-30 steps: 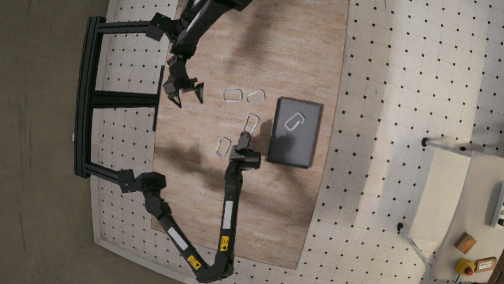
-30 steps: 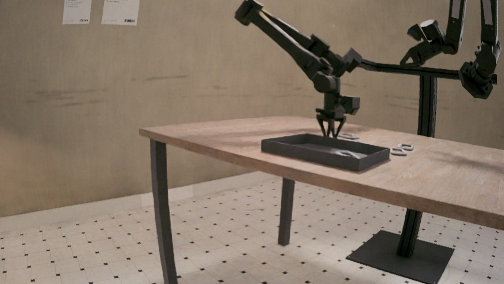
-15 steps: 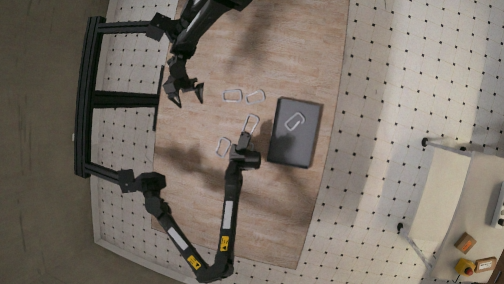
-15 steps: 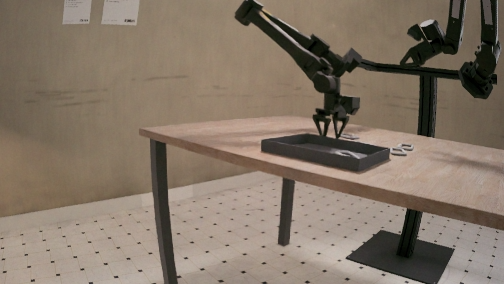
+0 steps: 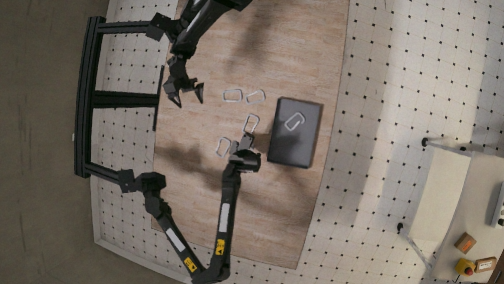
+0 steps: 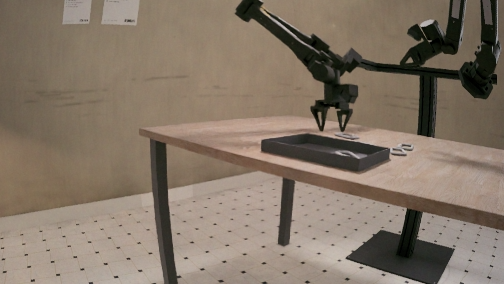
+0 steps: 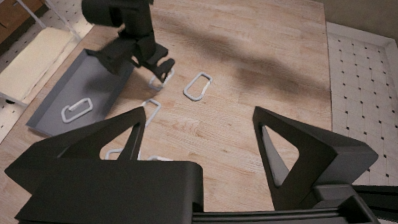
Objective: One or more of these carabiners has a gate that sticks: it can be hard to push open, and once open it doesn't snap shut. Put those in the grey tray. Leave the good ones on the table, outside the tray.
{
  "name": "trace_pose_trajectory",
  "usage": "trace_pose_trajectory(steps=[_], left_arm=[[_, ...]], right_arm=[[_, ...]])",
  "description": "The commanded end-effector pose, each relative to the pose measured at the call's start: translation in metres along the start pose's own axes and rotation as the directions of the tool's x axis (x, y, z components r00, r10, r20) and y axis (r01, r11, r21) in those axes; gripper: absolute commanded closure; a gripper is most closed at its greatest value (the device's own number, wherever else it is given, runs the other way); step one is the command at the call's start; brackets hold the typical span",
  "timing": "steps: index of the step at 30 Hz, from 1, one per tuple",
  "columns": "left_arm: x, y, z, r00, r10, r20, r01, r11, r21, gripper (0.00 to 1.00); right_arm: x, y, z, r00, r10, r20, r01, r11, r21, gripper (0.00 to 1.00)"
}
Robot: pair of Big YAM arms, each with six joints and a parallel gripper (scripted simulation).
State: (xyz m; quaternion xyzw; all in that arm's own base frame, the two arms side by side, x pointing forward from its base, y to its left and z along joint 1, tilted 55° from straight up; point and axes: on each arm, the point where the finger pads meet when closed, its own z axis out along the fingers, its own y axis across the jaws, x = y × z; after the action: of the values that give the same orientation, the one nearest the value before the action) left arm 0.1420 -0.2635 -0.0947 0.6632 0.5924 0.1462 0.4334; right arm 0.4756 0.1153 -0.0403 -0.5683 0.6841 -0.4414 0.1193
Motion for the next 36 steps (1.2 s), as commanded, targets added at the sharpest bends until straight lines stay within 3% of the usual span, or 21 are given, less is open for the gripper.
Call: trace_pose_trajectory(steps=[1,2,4,6,15,20,30,36], left_arm=[[-0.002,0.001,0.002,1.000,-0.016,0.000,0.016,1.000,-0.005,0.00],[-0.002,0.001,0.002,1.000,-0.016,0.000,0.016,1.000,-0.005,0.00],[-0.002,0.001,0.002,1.000,-0.016,0.000,0.016,1.000,-0.005,0.00],[-0.002,0.001,0.002,1.000,-0.016,0.000,0.016,1.000,-0.005,0.00],[-0.002,0.001,0.002,1.000,-0.016,0.000,0.016,1.000,-0.005,0.00],[-0.002,0.001,0.002,1.000,-0.016,0.000,0.016,1.000,-0.005,0.00],[-0.002,0.001,0.002,1.000,-0.016,0.000,0.016,1.000,-0.005,0.00],[-0.002,0.001,0.002,1.000,-0.016,0.000,0.016,1.000,-0.005,0.00]], right_arm=[[-0.015,0.007,-0.007,0.985,0.147,0.085,-0.151,0.988,0.043,0.00],[-0.003,0.004,0.005,0.973,0.215,0.083,-0.219,0.975,0.043,0.00],[-0.006,0.003,0.006,0.946,0.296,0.135,-0.305,0.951,0.054,0.00],[-0.006,0.003,0.006,0.946,0.296,0.135,-0.305,0.951,0.054,0.00],[0.002,0.002,0.006,0.728,0.578,0.369,-0.638,0.768,0.054,0.00],[0.015,0.010,0.003,0.659,0.619,0.428,-0.699,0.713,0.046,0.00],[0.030,0.023,-0.001,0.620,0.635,0.461,-0.730,0.682,0.042,0.00],[0.027,0.024,-0.003,0.631,0.621,0.466,-0.718,0.695,0.045,0.00]])
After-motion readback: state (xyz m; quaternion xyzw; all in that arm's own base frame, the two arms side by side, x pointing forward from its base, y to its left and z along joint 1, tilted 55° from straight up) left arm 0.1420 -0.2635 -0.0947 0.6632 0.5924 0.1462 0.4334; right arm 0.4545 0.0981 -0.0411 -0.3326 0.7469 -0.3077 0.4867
